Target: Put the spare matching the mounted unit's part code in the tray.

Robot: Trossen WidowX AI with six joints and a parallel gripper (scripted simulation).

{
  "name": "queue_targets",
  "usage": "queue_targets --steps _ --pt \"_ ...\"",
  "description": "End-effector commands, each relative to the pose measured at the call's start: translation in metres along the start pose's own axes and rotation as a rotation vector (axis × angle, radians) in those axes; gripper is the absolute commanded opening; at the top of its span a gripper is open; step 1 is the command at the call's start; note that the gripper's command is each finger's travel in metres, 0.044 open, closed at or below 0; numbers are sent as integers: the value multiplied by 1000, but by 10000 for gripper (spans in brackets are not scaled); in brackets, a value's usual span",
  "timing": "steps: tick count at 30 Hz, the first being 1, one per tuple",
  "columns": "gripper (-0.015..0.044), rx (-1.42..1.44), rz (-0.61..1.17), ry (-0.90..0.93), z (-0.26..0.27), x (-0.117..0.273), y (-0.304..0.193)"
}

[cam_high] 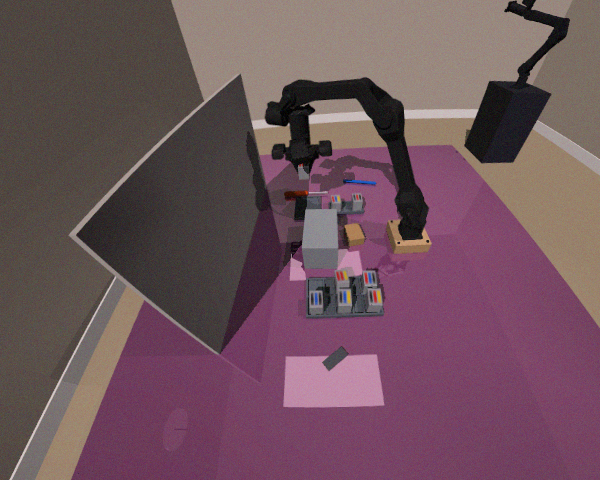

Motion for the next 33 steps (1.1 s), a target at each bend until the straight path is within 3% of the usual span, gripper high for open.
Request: queue_targets --steps 1,33 --pt "0 4 -6 -1 -1 -4 0" --pt "0 4 -6 -1 -5 -28 0"
Point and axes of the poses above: the point midway between the two fingers, 35 mm back from their tips, its own x axis back along the fingers, its own z axis across the jaws, y = z × x, the point moved 4 cm from there along x, back along the fingers, and after that the axes turned 15 degrees about -x, right-handed, at the moved point
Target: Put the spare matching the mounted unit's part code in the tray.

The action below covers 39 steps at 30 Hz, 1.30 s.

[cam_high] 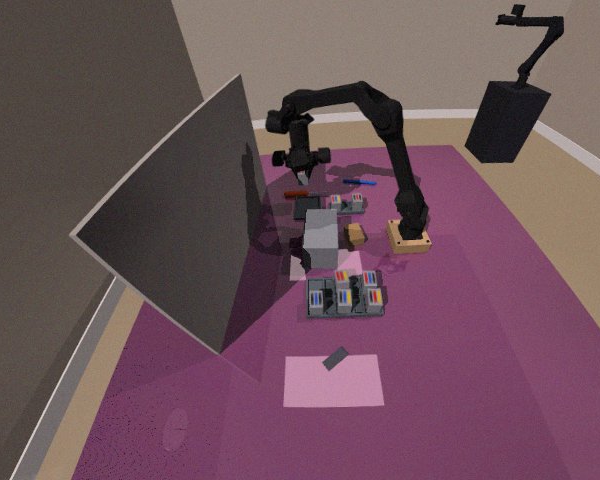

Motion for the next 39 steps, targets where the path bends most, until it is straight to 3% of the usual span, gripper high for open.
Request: queue_targets --steps 1,39 --pt "0 4 -6 -1 0 -4 1" --pt "0 4 -6 -1 -2 -33 0"
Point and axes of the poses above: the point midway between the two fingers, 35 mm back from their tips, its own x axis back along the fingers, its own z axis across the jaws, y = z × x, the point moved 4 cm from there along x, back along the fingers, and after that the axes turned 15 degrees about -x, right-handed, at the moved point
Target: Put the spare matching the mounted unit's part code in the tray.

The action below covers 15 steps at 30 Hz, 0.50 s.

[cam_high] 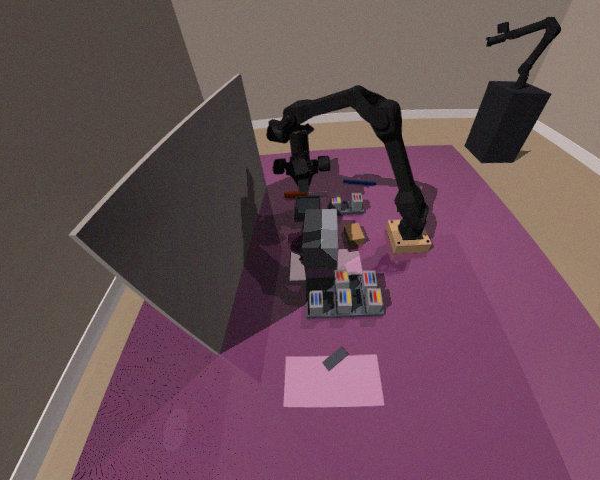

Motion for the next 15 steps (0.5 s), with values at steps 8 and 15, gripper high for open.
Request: queue_targets --steps 8,15 --pt "0 4 -6 -1 0 -9 1" --pt "0 4 -6 -1 0 -15 1"
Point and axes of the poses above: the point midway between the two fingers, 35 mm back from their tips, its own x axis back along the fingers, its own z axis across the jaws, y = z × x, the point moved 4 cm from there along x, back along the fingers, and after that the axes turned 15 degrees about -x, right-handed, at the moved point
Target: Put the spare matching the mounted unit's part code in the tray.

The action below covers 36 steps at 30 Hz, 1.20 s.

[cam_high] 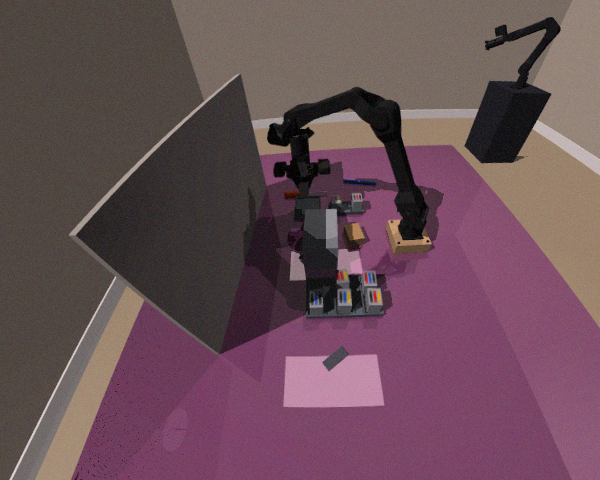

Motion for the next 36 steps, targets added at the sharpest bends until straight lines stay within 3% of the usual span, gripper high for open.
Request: queue_targets --steps 1,36 --pt "0 3 -6 -1 0 -4 1" --pt "0 3 -6 0 2 -31 1"
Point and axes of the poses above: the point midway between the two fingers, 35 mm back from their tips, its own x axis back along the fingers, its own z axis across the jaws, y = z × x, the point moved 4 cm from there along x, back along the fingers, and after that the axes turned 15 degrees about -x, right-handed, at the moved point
